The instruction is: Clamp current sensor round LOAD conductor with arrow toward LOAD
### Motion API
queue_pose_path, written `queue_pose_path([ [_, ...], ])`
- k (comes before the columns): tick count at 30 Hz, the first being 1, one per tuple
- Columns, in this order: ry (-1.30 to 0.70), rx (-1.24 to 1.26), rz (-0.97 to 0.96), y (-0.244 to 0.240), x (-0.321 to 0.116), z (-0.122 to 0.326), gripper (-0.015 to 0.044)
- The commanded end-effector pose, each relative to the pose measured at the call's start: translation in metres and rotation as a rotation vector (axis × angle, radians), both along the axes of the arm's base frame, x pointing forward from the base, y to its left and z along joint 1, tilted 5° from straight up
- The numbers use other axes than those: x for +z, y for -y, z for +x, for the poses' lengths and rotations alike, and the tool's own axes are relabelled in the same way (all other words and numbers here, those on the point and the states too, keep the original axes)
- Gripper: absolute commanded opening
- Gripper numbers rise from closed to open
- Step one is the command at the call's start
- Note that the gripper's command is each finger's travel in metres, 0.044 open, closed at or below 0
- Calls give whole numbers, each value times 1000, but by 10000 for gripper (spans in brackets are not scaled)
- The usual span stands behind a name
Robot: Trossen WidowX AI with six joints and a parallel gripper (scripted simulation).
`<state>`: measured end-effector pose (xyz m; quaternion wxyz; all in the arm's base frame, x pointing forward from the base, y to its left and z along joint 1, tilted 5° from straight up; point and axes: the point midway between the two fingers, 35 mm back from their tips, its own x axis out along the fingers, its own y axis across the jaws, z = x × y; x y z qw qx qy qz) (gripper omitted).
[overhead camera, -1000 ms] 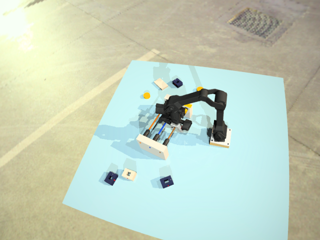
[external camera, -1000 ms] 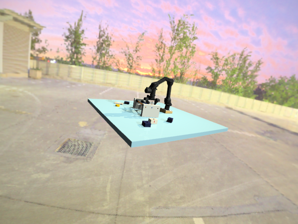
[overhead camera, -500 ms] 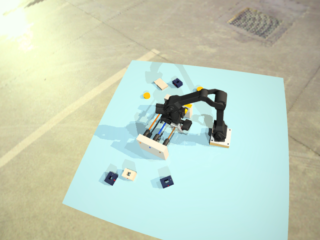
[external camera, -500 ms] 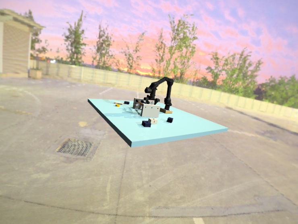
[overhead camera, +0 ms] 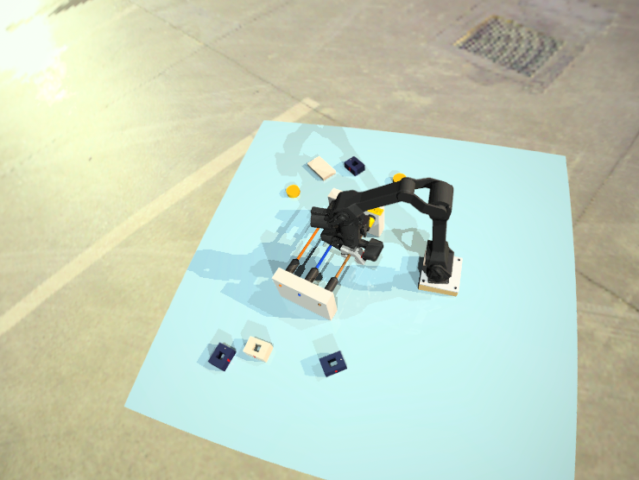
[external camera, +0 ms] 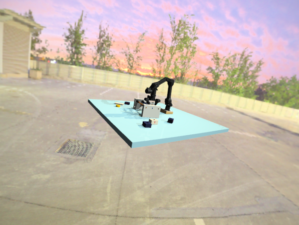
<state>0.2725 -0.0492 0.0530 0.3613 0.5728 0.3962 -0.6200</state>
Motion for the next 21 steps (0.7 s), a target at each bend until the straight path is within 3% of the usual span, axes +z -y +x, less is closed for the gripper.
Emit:
queue_pose_path([
  [1, 3, 1, 2, -1, 0, 1, 0],
  [18, 3, 1, 2, -1, 0, 1, 0],
  [21, 0, 0, 0, 0, 0, 0, 79],
])
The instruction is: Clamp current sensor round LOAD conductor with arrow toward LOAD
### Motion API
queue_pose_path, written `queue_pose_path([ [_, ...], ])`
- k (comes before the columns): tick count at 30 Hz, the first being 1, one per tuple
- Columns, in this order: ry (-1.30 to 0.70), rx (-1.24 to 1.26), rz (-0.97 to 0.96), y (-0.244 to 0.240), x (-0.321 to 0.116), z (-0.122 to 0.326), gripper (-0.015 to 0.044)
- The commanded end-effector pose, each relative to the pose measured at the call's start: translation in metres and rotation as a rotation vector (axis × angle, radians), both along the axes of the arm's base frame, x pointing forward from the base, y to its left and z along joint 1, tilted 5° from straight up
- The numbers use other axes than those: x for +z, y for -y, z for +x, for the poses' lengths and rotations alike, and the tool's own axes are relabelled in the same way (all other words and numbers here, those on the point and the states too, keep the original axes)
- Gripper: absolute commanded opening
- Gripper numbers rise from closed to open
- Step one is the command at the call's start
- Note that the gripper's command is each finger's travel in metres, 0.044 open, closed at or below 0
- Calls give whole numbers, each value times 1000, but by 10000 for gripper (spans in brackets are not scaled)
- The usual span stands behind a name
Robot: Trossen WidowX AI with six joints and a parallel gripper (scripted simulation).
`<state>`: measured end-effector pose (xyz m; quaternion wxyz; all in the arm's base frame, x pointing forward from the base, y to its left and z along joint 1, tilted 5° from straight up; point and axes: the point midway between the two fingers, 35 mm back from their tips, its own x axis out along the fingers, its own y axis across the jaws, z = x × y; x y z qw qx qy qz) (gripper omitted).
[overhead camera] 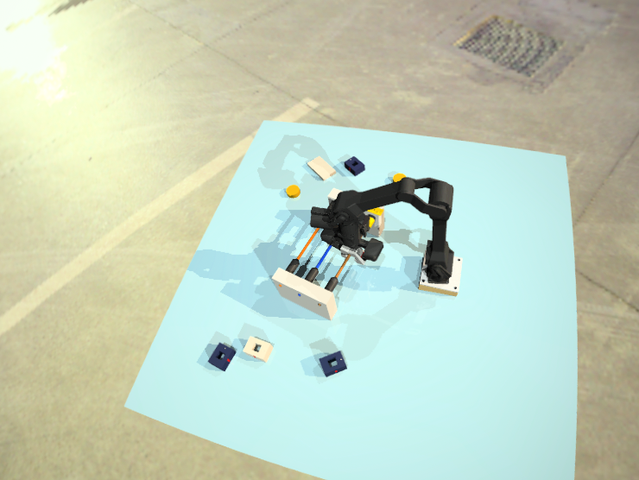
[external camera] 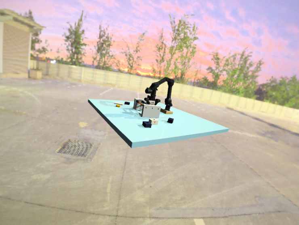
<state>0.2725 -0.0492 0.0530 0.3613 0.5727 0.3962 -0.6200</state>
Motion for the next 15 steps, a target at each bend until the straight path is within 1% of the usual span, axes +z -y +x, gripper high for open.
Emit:
queue_pose_path([
  [1, 0, 0, 0, 0, 0, 0, 105],
  [13, 8, 0, -3, 0, 1, 0, 420],
  [14, 31, 2, -10, 0, 4, 1, 440],
  [15, 70, 3, -22, 0, 10, 3, 440],
])
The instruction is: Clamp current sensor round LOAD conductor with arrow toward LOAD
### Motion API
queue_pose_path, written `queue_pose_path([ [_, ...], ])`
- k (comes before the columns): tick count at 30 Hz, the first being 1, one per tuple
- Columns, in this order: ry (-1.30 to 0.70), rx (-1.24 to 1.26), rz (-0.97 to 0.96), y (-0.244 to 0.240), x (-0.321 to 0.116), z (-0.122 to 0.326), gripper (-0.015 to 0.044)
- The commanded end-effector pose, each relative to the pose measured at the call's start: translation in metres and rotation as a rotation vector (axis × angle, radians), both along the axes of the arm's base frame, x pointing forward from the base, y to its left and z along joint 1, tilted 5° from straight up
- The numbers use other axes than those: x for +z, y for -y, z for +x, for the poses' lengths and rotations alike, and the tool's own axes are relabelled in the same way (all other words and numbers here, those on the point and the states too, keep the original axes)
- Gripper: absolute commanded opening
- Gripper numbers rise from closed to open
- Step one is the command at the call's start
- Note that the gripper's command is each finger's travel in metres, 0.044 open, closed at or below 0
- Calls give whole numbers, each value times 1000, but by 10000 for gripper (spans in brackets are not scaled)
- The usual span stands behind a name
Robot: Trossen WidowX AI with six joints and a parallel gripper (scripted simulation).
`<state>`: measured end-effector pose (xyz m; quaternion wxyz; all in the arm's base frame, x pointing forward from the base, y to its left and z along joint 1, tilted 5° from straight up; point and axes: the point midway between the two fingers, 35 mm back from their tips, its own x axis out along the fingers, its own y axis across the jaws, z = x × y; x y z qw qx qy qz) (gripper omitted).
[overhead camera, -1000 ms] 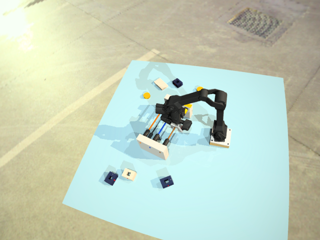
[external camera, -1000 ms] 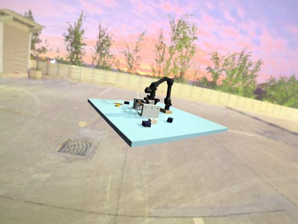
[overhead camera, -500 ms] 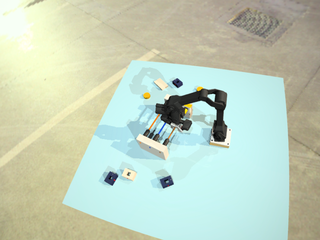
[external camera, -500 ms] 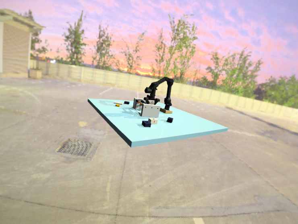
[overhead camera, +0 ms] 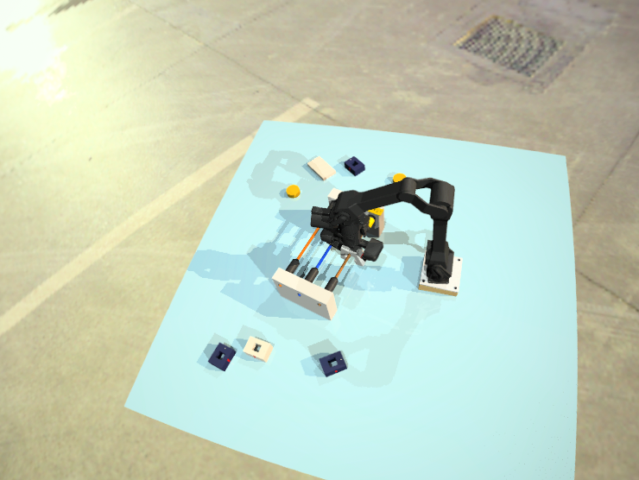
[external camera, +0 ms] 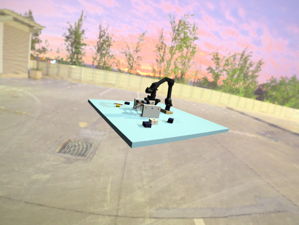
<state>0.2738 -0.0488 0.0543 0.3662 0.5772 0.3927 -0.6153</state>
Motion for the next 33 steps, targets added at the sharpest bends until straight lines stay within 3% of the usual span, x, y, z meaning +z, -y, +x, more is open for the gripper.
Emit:
queue_pose_path([
  [1, 92, 3, -31, 0, 14, 3, 440],
  [33, 359, 8, -150, 3, -7, 17, 440],
])
